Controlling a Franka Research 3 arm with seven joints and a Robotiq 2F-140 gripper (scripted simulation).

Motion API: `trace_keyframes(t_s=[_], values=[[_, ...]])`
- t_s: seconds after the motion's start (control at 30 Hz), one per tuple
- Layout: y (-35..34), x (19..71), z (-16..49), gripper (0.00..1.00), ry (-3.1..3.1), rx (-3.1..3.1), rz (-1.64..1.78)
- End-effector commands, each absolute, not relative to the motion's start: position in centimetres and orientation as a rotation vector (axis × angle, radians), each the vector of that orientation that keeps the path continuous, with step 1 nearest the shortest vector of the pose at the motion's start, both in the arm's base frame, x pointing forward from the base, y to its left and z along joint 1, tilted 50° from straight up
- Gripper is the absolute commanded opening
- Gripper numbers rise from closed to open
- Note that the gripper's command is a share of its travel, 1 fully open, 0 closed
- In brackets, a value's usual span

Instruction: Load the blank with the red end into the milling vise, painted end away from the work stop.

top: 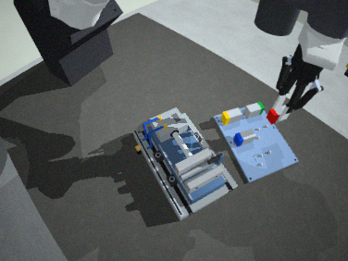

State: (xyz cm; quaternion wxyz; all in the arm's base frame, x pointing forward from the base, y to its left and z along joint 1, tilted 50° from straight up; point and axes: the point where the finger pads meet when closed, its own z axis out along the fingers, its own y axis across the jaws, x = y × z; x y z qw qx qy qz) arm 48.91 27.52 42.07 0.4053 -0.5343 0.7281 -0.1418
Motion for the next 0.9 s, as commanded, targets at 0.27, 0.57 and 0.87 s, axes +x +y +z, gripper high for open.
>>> trace_keyframes(t_s=[0.27,0.57,0.87], values=[[26.8,46.7,43.5,0.0,1.852,-1.342,-0.35],[26.4,45.3,44.6,0.0,1.855,-1.339,-0.347],[26.3,45.0,44.8,0.0,1.853,-1.341,-0.349]])
